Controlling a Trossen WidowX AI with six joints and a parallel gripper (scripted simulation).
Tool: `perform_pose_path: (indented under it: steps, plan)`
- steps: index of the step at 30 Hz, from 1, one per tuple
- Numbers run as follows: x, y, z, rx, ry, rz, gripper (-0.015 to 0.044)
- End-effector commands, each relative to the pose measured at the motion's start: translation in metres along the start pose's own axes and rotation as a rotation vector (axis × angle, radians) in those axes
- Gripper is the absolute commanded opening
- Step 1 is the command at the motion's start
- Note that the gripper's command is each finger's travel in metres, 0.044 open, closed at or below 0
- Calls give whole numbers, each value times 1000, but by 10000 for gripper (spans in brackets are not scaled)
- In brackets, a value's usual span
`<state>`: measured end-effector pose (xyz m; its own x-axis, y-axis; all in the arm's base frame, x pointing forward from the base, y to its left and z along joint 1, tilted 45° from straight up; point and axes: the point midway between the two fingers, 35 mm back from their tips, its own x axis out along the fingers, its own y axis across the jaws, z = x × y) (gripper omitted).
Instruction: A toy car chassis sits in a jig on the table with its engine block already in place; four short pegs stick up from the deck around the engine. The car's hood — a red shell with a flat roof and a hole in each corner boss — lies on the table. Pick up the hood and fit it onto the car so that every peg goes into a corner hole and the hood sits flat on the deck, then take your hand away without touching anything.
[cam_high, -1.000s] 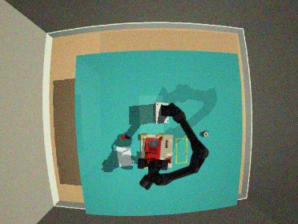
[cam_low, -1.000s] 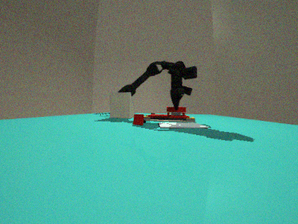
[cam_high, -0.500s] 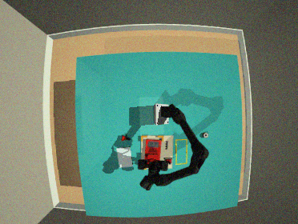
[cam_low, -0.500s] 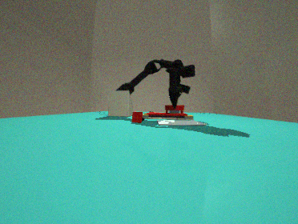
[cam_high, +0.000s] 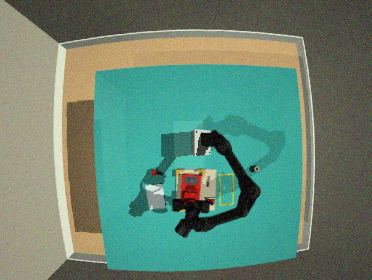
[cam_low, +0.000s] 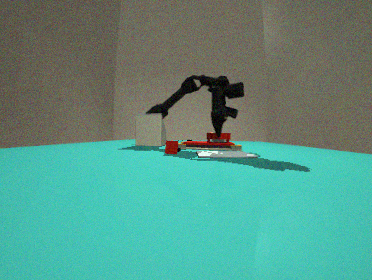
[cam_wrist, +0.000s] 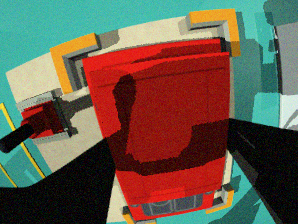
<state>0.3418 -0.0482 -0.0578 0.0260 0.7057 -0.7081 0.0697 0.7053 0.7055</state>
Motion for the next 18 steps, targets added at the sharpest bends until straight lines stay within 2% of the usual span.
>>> perform_pose_path:
  steps: [1, 18]
  plan:
    - [3, 0, 0, 1, 1, 2, 0]
    - [-4, 0, 0, 0, 0, 1, 0]
